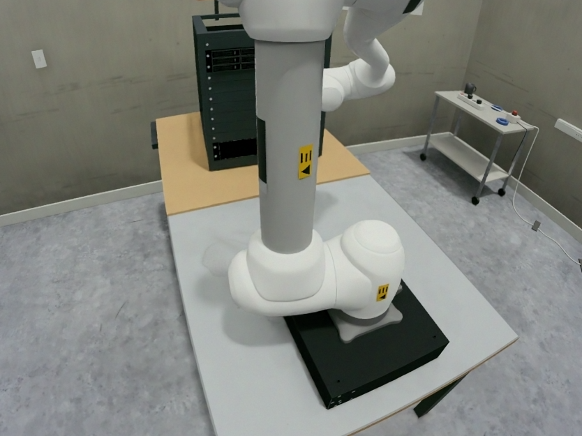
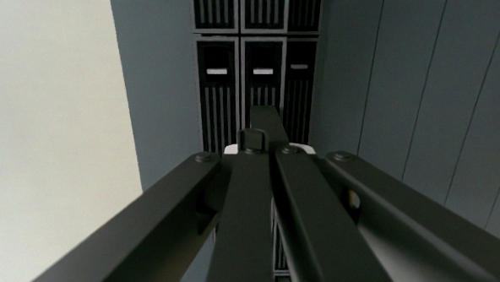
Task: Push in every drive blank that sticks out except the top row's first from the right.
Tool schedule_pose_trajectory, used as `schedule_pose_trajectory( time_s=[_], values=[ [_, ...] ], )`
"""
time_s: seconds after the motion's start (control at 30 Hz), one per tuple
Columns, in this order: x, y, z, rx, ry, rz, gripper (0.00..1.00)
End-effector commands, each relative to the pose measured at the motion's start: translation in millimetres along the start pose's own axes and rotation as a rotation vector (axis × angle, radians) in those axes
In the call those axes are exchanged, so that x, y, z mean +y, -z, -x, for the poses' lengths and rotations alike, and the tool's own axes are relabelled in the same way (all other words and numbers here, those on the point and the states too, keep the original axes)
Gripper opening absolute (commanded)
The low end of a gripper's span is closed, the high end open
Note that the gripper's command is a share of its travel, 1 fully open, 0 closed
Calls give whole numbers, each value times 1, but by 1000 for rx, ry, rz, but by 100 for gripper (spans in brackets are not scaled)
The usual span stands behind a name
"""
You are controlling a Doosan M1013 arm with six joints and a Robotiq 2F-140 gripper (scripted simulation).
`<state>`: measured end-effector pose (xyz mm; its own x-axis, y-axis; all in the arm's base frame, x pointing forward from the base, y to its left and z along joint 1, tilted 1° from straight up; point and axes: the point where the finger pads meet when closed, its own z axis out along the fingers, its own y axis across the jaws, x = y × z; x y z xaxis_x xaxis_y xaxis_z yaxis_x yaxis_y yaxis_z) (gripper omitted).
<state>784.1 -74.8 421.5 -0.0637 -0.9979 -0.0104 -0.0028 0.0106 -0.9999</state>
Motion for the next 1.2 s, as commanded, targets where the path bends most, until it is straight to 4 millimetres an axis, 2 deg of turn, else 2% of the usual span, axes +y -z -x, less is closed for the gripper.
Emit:
schedule_pose_trajectory(
  time_s=[0.0, 0.97, 1.17],
  values=[
    [-1, -2, 0, 0, 0, -1, 10],
    [-1, -12, 0, 0, 0, -1, 10],
    [-1, -21, 0, 0, 0, -1, 10]
  ],
)
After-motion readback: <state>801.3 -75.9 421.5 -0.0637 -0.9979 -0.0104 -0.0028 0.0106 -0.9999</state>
